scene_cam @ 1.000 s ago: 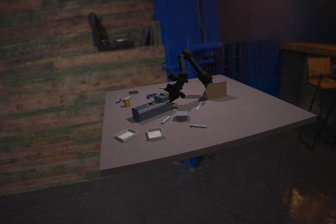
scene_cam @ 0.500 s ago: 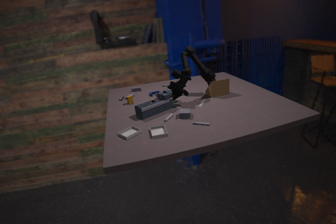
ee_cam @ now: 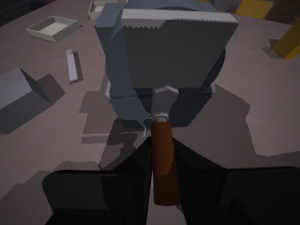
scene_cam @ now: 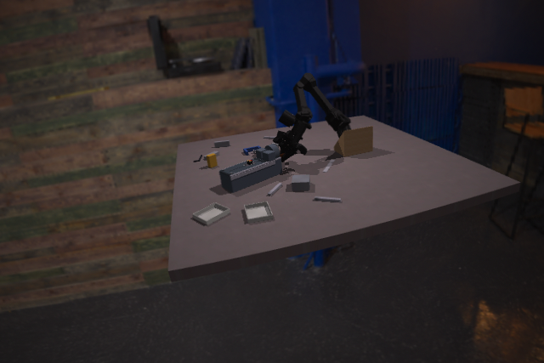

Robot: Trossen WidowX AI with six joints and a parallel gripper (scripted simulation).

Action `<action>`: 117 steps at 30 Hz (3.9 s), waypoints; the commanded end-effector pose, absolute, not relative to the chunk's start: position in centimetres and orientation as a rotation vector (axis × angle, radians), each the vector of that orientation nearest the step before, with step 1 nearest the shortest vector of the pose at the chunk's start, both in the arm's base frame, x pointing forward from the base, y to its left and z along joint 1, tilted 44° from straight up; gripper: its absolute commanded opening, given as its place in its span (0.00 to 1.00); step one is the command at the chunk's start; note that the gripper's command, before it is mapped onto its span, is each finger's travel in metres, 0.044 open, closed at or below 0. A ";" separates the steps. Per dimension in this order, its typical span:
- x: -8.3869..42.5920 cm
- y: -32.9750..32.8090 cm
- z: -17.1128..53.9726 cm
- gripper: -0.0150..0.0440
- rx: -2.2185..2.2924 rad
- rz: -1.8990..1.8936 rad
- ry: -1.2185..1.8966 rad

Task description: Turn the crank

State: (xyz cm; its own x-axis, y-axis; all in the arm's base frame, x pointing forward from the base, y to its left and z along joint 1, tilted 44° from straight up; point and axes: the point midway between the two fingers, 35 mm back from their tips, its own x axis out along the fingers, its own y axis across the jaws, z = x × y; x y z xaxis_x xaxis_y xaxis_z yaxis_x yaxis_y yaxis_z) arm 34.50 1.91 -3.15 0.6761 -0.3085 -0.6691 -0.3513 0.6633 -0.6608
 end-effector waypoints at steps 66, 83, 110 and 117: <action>33.3 6.4 -2.4 0.25 -0.872 0.058 0.864; 33.6 7.0 -0.7 0.25 -0.872 0.059 0.864; 34.0 6.8 0.4 0.25 -0.872 0.058 0.864; 34.0 6.7 0.4 0.25 -0.872 0.058 0.864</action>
